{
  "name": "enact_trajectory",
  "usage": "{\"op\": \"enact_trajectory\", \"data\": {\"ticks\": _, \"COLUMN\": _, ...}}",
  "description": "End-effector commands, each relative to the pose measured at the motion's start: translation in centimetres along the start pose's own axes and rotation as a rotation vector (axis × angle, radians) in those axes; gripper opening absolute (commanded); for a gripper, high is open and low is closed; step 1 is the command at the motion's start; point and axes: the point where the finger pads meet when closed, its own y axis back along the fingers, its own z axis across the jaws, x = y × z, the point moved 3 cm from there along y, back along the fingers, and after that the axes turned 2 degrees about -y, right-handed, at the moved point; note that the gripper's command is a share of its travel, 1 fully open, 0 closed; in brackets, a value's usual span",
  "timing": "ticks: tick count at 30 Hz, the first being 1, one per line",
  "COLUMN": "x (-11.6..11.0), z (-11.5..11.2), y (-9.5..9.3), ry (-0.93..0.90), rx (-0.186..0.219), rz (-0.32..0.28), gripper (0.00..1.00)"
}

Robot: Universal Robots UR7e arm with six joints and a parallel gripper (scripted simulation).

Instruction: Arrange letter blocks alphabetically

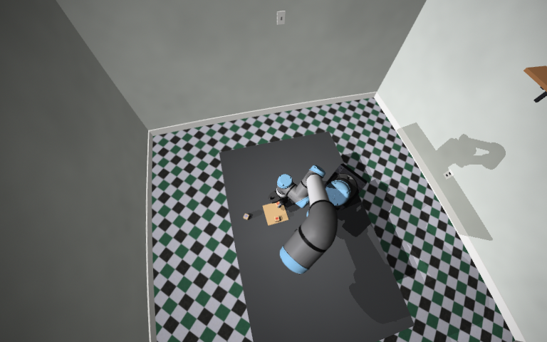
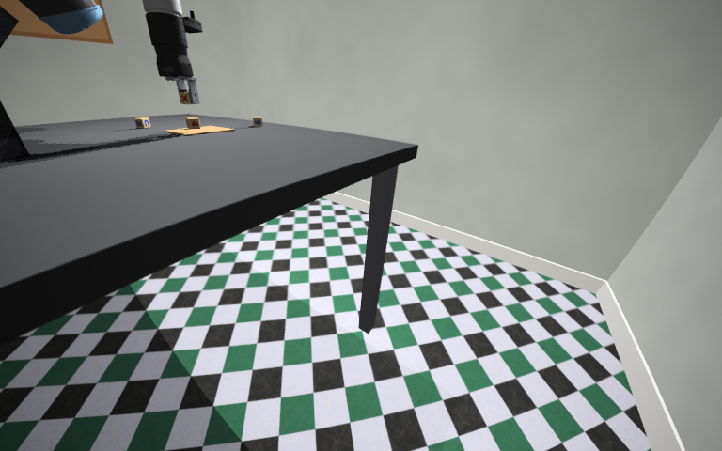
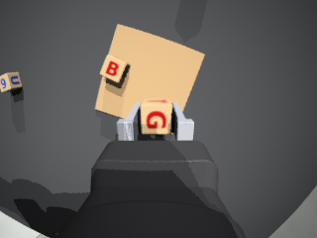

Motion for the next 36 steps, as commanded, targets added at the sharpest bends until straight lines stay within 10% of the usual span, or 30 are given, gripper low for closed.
{"op": "enact_trajectory", "data": {"ticks": 1, "x": 0.0, "z": 0.0, "y": 0.8, "ry": 0.000, "rx": -0.001, "rz": 0.000, "gripper": 0.57}}
{"op": "enact_trajectory", "data": {"ticks": 36, "x": 0.0, "z": 0.0, "y": 2.9, "ry": 0.000, "rx": -0.001, "rz": 0.000, "gripper": 0.57}}
